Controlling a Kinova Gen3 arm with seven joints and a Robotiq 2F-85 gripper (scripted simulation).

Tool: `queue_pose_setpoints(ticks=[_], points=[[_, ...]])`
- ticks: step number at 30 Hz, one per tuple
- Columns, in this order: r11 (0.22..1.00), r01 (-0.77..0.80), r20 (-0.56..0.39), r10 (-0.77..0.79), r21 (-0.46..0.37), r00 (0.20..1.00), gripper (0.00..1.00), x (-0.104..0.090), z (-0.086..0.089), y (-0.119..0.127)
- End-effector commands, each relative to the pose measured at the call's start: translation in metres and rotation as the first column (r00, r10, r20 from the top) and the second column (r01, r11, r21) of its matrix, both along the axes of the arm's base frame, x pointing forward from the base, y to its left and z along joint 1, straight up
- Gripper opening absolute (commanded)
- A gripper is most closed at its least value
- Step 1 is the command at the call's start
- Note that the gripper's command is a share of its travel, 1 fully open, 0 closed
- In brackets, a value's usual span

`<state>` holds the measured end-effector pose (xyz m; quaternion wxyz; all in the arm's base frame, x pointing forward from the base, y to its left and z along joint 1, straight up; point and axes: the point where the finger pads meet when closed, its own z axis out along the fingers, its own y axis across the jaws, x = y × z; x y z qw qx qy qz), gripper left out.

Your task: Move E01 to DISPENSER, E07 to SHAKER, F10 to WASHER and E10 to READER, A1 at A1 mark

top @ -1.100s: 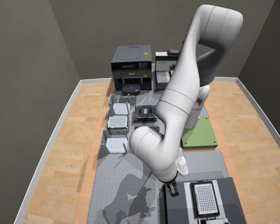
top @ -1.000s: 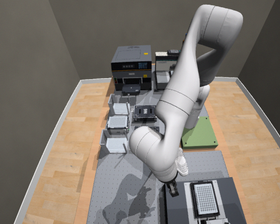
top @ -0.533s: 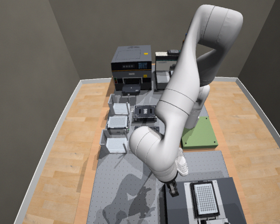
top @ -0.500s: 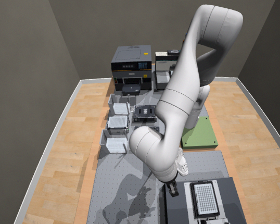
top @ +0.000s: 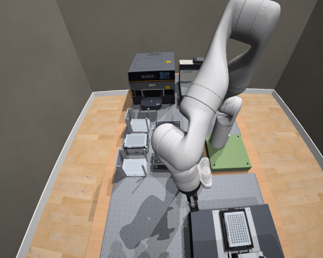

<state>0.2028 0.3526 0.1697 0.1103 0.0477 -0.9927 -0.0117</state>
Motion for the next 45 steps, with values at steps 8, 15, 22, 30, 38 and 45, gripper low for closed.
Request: queue_pose_setpoints(ticks=[8,15,22,30,38,45], points=[[0.997,0.074,0.026,-0.074,-0.008,0.997,1.0,0.007,0.002,-0.025],[0.99,0.14,0.049,-0.139,-0.015,0.989,1.0,0.013,0.003,-0.048],[0.982,0.187,0.065,-0.185,-0.019,0.981,1.0,0.018,0.004,-0.064],[0.965,0.261,0.091,-0.258,-0.024,0.962,1.0,0.025,0.006,-0.089],[0.949,0.315,0.111,-0.311,-0.026,0.944,1.0,0.03,0.007,-0.109],[0.925,0.378,0.134,-0.371,-0.027,0.919,1.0,0.036,0.008,-0.131]])
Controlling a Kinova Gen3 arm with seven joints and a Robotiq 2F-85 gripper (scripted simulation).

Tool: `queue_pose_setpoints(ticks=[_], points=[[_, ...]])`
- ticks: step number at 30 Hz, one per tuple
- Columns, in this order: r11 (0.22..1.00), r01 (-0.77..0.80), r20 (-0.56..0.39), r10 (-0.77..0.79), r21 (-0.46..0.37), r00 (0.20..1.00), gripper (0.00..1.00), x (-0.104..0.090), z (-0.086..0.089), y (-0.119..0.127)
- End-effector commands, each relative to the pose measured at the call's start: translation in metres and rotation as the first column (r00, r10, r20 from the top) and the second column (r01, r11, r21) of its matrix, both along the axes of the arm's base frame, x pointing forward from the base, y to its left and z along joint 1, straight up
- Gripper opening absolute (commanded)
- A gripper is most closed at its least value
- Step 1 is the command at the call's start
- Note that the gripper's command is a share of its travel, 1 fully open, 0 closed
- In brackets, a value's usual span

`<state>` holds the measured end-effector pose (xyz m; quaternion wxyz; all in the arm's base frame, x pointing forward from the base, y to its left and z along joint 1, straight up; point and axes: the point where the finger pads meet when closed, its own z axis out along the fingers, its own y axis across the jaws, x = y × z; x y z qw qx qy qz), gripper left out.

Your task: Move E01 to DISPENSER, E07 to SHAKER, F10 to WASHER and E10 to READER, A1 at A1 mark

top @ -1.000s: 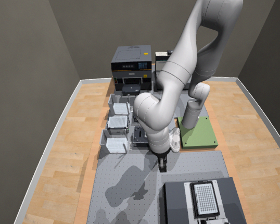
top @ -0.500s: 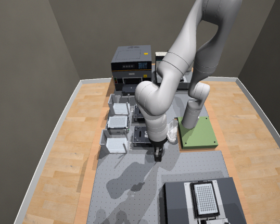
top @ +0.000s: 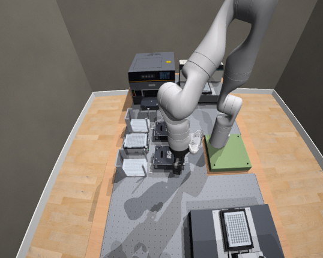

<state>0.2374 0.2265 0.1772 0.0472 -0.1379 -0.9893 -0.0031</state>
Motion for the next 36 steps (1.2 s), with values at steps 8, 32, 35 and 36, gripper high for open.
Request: queue_pose_setpoints(ticks=[8,32,35,36], points=[[0.997,0.071,0.025,-0.071,-0.008,0.997,1.0,0.007,0.002,-0.024],[0.962,0.272,0.095,-0.269,-0.025,0.959,1.0,0.026,0.006,-0.095],[0.962,0.272,0.095,-0.269,-0.025,0.959,1.0,0.029,0.007,-0.104],[0.962,0.272,0.095,-0.269,-0.025,0.959,1.0,0.03,0.007,-0.108]])
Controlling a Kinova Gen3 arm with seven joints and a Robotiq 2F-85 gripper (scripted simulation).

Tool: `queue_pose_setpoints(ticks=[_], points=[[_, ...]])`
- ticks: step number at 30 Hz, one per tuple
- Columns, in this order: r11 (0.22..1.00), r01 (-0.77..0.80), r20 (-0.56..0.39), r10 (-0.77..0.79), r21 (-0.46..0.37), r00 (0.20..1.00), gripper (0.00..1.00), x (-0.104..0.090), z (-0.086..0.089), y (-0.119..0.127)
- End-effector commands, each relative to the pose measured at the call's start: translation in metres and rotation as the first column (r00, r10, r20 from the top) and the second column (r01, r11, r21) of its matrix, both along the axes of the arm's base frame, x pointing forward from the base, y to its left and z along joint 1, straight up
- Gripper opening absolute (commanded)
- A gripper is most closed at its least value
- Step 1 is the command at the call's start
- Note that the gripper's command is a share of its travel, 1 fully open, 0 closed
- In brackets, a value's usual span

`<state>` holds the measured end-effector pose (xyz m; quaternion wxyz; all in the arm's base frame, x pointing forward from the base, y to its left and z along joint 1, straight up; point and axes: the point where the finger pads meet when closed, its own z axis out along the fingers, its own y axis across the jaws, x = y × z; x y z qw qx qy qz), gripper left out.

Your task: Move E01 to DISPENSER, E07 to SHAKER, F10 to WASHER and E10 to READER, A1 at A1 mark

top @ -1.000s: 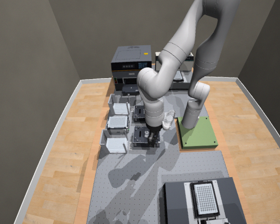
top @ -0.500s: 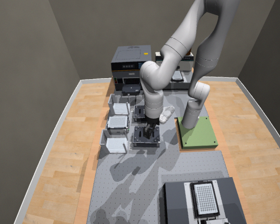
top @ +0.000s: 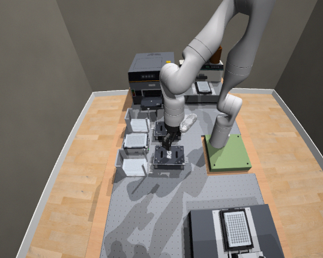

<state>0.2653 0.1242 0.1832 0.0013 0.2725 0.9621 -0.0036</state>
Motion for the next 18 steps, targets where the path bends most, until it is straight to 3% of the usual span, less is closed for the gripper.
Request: queue_pose_setpoints(ticks=[1,18], points=[[1.0,0.0,0.0,0.0,0.001,1.0,1.0,0.003,0.001,-0.009],[1.0,0.0,0.001,0.0,0.001,1.0,1.0,0.016,0.004,-0.057]])
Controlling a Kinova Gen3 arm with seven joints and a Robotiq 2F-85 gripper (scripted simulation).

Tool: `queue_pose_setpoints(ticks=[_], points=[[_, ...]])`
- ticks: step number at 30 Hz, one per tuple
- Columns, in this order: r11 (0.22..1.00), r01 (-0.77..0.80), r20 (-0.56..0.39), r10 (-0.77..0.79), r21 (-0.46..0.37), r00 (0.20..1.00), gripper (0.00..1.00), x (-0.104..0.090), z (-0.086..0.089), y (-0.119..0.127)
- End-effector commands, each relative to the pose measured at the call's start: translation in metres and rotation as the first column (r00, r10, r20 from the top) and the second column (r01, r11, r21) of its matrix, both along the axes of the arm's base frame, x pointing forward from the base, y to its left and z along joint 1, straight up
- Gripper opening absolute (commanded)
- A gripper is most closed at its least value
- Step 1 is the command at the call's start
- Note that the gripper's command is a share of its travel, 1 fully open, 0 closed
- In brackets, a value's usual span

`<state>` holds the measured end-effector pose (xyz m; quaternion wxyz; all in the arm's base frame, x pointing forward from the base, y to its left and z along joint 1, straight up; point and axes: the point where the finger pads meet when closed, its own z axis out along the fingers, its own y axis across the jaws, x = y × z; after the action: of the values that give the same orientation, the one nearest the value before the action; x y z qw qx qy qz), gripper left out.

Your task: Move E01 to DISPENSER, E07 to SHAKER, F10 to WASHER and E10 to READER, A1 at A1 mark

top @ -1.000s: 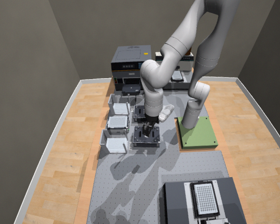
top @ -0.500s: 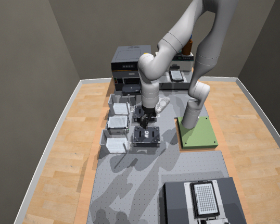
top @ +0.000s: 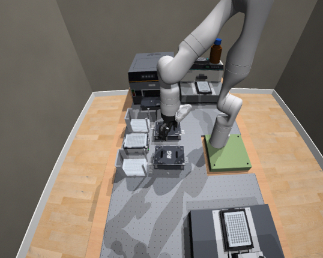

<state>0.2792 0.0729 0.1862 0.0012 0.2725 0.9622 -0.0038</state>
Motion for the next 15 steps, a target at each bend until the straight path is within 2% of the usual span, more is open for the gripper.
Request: queue_pose_setpoints(ticks=[1,4,15], points=[[1.0,0.0,0.001,0.0,0.001,1.0,1.0,0.003,0.001,-0.009],[1.0,0.0,0.001,0.0,0.001,1.0,1.0,0.004,0.001,-0.012],[1.0,0.0,0.001,0.0,0.001,1.0,1.0,0.014,0.003,-0.047]])
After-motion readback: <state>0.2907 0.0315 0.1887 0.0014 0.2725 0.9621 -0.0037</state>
